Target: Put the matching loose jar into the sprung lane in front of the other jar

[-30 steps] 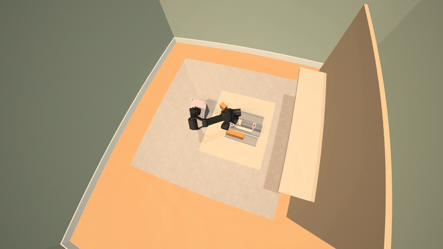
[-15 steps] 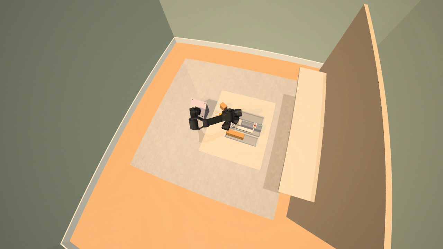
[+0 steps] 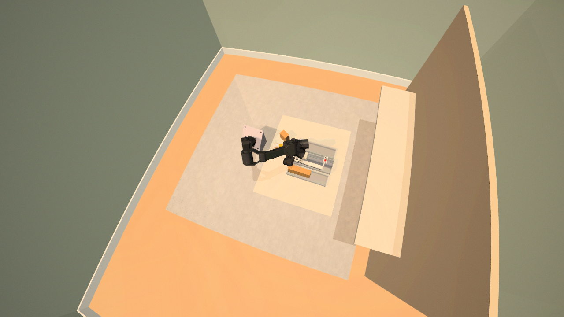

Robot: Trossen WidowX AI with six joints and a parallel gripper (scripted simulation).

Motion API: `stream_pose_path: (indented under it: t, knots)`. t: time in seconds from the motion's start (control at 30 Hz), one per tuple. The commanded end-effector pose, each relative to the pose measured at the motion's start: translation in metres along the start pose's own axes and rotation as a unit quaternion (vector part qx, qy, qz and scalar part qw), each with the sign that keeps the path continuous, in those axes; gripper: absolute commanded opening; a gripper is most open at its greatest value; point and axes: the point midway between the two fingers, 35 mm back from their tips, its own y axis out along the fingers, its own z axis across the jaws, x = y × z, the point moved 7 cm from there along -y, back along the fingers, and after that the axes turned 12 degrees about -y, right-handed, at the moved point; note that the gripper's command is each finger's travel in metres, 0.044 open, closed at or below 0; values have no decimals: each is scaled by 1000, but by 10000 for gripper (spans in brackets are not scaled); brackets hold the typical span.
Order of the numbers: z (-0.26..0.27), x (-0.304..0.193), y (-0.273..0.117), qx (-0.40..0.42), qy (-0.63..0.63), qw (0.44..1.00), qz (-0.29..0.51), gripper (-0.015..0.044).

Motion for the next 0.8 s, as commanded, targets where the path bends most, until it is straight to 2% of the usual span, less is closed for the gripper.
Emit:
stream_pose_path:
  t: [0.0, 0.77]
  knots:
    - [-4, 6, -1, -4, 7, 1000, -7, 0]
    - [-7, 15, -2, -4, 7, 1000, -7, 0]
